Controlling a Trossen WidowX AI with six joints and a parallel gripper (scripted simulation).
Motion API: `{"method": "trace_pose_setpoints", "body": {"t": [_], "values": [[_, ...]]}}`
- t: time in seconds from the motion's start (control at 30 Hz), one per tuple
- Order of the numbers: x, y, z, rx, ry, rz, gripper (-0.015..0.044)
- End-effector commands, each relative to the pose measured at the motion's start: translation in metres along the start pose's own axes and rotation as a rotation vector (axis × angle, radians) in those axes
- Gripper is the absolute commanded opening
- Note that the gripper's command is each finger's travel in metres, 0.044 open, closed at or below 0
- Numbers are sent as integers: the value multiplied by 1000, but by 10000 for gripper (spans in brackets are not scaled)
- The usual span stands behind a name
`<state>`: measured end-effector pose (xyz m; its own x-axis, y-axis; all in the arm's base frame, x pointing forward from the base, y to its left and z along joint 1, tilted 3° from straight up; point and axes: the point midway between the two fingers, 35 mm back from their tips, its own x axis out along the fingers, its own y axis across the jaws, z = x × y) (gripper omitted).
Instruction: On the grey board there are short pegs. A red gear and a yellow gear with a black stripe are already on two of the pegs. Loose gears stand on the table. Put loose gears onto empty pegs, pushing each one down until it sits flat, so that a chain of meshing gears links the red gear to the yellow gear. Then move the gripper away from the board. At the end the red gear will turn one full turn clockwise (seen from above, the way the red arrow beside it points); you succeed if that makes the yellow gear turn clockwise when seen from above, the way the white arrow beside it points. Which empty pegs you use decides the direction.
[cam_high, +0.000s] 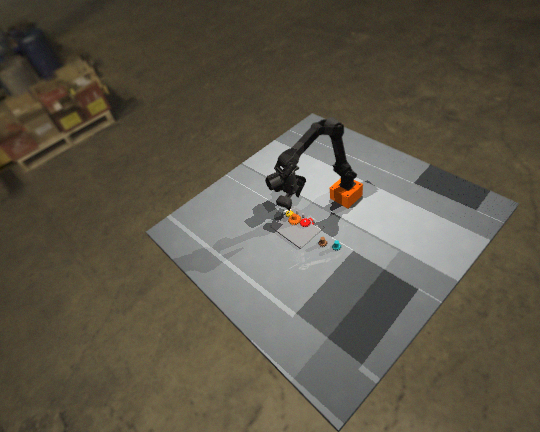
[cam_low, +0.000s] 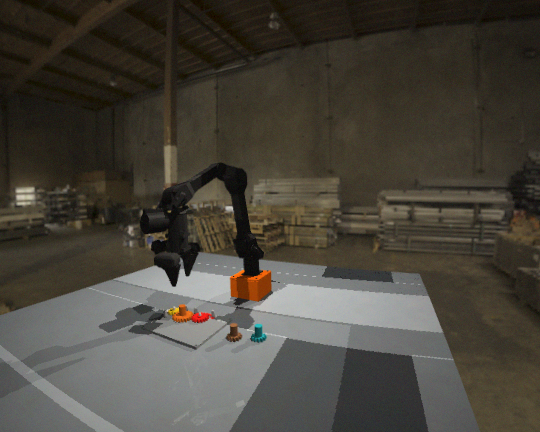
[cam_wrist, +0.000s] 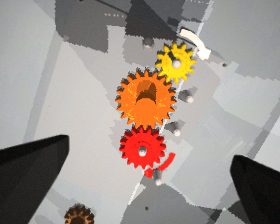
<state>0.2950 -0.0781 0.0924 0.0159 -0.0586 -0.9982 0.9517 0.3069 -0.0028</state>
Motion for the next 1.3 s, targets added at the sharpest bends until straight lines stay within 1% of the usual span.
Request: {"method": "trace_pose_setpoints", "body": {"t": [0.0,1.13,1.27], "values": [[0,0,0,5,1,-1,440],[0,0,0,5,1,-1,440],[-3,7,-18,-20,4,-3,440]]}}
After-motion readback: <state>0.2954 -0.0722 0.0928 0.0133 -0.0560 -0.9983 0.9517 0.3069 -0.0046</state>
